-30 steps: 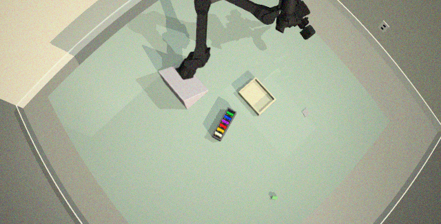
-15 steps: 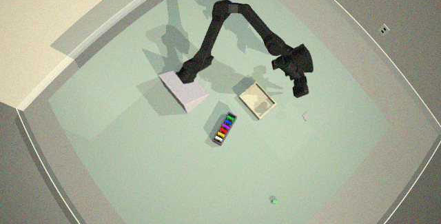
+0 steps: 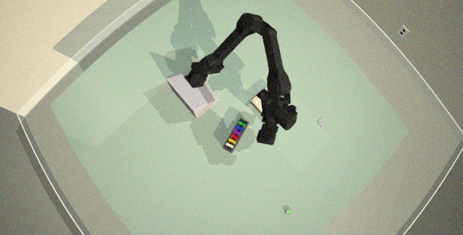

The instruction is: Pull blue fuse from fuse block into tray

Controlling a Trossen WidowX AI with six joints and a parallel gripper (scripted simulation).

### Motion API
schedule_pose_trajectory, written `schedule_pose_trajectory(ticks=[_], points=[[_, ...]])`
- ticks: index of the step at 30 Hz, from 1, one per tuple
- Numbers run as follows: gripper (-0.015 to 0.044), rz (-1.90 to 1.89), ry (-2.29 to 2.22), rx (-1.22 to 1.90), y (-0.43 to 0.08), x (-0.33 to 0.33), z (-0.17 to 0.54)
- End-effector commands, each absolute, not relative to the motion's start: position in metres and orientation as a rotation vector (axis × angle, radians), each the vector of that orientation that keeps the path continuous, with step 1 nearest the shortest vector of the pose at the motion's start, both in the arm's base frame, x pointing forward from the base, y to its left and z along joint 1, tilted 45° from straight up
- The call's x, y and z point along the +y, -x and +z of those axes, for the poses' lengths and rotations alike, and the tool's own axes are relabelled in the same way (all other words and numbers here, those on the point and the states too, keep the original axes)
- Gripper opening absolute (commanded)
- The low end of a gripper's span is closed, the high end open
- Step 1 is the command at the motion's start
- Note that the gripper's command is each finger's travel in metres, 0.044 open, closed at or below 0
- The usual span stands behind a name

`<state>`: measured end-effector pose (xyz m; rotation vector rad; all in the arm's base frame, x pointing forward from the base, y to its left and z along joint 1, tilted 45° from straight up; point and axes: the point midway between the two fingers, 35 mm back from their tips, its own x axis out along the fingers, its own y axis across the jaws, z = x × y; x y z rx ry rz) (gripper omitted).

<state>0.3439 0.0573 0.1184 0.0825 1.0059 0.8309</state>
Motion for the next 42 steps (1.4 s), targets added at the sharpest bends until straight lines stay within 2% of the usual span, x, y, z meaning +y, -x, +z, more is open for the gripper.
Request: schedule_pose_trajectory(ticks=[1, 7, 42], points=[[0.0073, 0.850, -0.145, 1.198, -0.310, 0.021, 0.074], [0.0073, 0.925, -0.269, 1.354, -0.265, -0.004, 0.051], [0.0073, 0.926, -0.270, 1.353, -0.264, 0.015, 0.033]])
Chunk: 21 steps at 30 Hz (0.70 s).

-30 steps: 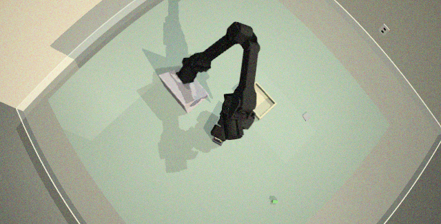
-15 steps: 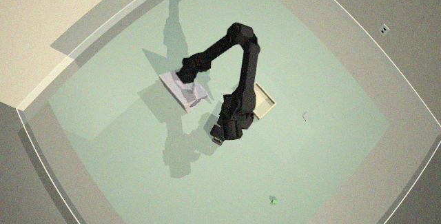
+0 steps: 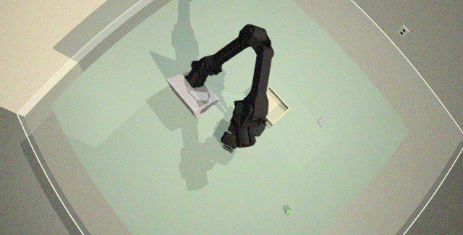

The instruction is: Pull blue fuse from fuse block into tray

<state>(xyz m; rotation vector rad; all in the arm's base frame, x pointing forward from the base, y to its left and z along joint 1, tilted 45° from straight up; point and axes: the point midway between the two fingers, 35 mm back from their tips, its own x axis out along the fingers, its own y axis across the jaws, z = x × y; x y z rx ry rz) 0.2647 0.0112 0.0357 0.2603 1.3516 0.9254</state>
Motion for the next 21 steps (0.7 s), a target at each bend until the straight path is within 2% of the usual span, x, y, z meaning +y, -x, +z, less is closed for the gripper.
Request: schedule_pose_trajectory(ticks=[1, 21], points=[[0.0073, 0.926, -0.270, 1.353, -0.2639, 0.0155, 0.0327], [0.0073, 0.926, -0.270, 1.353, -0.2632, 0.0200, 0.0289]])
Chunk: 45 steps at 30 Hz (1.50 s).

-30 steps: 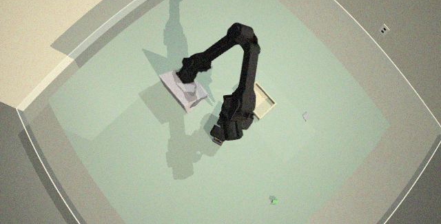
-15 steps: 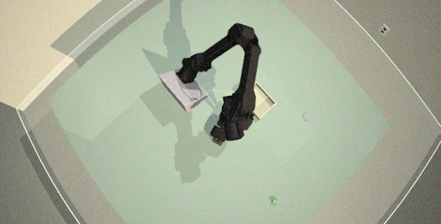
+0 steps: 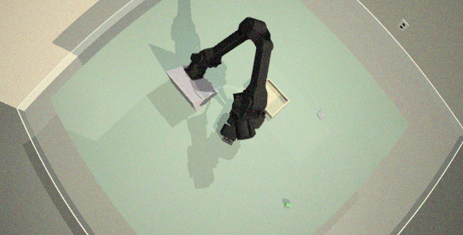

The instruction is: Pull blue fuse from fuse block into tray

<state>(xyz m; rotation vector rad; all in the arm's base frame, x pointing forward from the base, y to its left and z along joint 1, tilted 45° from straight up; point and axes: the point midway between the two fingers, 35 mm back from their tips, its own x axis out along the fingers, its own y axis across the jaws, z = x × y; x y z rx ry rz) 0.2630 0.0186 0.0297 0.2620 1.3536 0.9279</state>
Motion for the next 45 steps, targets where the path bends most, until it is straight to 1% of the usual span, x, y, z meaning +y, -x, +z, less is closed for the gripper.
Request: schedule_pose_trajectory(ticks=[1, 15, 26, 45], points=[[0.0073, 0.926, -0.270, 1.353, -0.2632, 0.0205, 0.0283], [0.0073, 0.927, -0.270, 1.352, -0.2626, 0.0259, 0.0229], [0.0000, 0.928, -0.261, 1.352, -0.2626, 0.0249, 0.0237], [0.0000, 0.927, -0.262, 1.353, -0.2636, 0.0195, 0.0288]])
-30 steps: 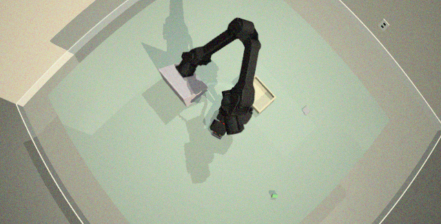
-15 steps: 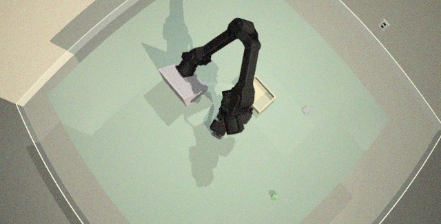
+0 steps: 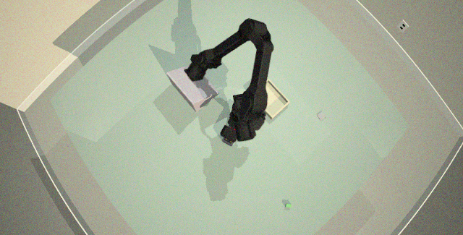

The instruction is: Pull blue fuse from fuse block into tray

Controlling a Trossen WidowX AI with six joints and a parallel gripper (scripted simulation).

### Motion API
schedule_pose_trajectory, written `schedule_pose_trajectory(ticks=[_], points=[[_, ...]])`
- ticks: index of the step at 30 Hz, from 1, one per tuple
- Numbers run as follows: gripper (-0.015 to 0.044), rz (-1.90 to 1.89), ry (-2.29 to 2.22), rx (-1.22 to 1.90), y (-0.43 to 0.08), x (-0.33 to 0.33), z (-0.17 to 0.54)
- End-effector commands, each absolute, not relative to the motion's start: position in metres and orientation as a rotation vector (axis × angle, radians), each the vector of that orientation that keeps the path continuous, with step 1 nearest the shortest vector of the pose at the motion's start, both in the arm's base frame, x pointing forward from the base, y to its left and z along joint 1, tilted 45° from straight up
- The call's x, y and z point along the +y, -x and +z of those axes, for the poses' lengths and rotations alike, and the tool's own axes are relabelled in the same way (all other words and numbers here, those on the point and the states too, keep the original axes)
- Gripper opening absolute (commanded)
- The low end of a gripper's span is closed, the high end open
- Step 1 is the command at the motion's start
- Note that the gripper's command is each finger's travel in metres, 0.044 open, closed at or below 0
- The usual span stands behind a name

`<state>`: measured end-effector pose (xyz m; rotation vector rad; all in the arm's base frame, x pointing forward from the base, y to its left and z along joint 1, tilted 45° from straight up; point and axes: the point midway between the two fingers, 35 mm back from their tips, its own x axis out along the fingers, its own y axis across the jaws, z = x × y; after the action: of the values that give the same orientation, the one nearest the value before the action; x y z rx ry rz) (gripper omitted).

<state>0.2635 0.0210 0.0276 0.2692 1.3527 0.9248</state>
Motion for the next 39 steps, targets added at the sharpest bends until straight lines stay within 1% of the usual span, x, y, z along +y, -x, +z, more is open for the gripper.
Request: schedule_pose_trajectory(ticks=[1, 39], points=[[0.0000, 0.927, -0.262, 1.353, -0.264, 0.019, 0.029], [0.0000, 0.926, -0.266, 1.354, -0.265, 0.006, 0.042]])
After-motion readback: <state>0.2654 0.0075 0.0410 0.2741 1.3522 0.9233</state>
